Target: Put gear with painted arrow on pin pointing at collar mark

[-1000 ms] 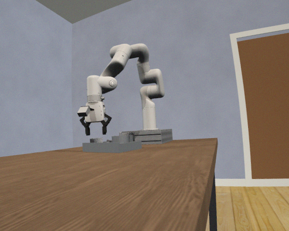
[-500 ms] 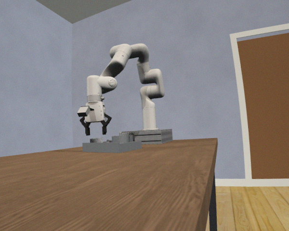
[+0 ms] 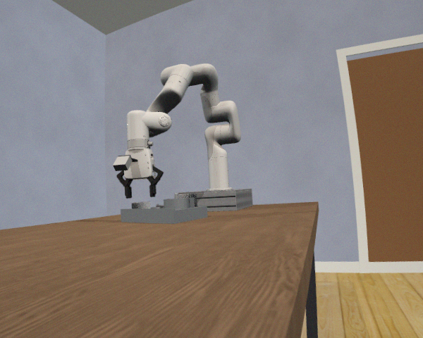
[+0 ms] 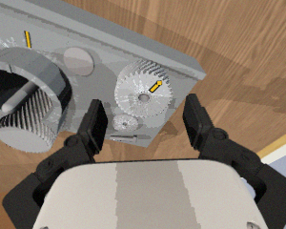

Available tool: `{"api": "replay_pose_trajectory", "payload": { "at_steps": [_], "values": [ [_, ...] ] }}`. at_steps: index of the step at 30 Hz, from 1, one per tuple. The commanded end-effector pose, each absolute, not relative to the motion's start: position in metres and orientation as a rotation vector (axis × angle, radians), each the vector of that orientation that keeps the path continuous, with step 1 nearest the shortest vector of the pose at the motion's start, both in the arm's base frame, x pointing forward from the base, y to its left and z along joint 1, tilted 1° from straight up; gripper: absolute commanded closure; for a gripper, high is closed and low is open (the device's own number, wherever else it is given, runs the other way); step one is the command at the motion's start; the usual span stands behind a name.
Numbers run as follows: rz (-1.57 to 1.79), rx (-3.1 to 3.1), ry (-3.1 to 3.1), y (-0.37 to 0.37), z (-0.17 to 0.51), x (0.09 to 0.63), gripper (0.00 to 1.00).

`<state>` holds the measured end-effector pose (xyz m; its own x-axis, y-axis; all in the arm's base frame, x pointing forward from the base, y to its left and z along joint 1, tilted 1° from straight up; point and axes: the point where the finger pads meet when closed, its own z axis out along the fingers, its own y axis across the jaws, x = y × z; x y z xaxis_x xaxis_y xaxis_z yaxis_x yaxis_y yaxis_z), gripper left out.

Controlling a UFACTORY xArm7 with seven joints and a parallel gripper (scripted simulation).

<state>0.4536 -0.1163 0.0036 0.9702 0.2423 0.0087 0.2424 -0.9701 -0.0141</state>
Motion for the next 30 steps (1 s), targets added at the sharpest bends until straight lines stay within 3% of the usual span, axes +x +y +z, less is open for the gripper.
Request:
{"api": "replay_pose_trajectory", "payload": {
  "at_steps": [1,30],
  "values": [
    [-0.017,-3.104,-0.382,-0.117,0.004,0.455,0.07],
    [-0.017,-3.104,-0.382,-0.116,-0.018,0.455,0.07]
  ]
}}
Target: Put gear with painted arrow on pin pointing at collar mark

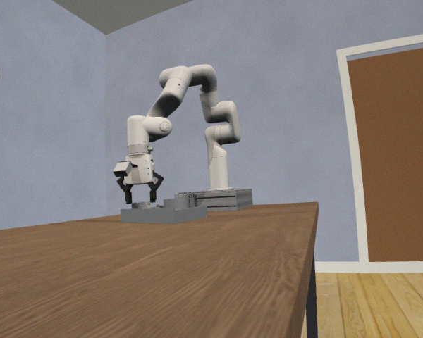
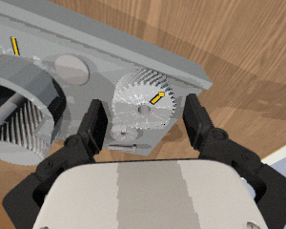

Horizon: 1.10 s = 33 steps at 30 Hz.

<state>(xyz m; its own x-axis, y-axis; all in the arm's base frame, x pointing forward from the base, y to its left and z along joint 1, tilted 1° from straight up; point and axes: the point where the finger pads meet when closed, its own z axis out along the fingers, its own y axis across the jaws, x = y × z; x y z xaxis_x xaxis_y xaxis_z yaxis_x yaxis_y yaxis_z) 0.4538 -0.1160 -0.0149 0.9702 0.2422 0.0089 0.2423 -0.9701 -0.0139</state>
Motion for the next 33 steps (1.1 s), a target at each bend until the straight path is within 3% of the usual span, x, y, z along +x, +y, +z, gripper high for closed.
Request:
{"api": "replay_pose_trajectory", "payload": {
  "at_steps": [1,33],
  "values": [
    [-0.017,-3.104,-0.382,-0.116,-0.019,0.455,0.07],
    [-0.017,-3.104,-0.382,-0.116,-0.032,0.456,0.07]
  ]
}}
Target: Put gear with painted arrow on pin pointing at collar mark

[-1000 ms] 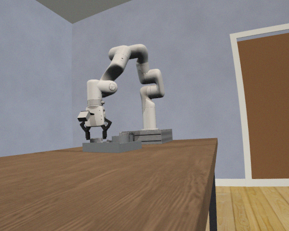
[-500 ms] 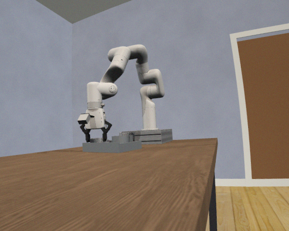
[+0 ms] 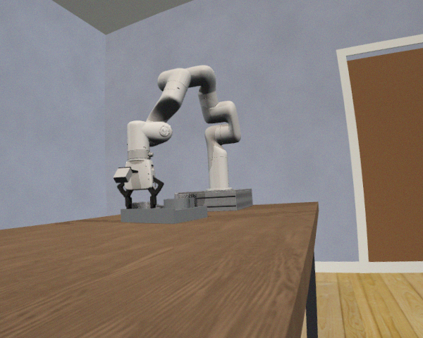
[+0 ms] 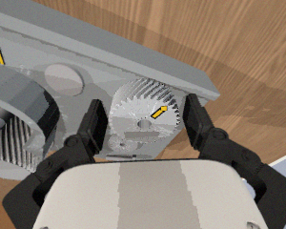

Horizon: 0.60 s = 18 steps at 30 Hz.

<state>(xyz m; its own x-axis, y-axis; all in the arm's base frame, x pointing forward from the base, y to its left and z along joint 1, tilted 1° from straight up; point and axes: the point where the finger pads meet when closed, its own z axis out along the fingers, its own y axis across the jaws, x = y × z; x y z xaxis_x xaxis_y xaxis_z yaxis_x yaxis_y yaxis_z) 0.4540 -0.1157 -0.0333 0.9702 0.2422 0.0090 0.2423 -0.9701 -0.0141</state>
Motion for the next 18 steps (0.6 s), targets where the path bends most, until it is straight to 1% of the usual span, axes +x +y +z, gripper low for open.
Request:
{"api": "replay_pose_trajectory", "payload": {
  "at_steps": [1,6,7,18],
  "values": [
    [-0.017,-3.104,-0.382,-0.1162,-0.0321,0.4555,0.07],
    [-0.017,-3.104,-0.382,-0.1162,-0.0321,0.4555,0.07],
    [-0.017,-3.104,-0.382,-0.1162,-0.0321,0.4555,1.0],
    [-0.017,-3.104,-0.382,-0.1162,-0.0321,0.4555,1.0]
  ]
}}
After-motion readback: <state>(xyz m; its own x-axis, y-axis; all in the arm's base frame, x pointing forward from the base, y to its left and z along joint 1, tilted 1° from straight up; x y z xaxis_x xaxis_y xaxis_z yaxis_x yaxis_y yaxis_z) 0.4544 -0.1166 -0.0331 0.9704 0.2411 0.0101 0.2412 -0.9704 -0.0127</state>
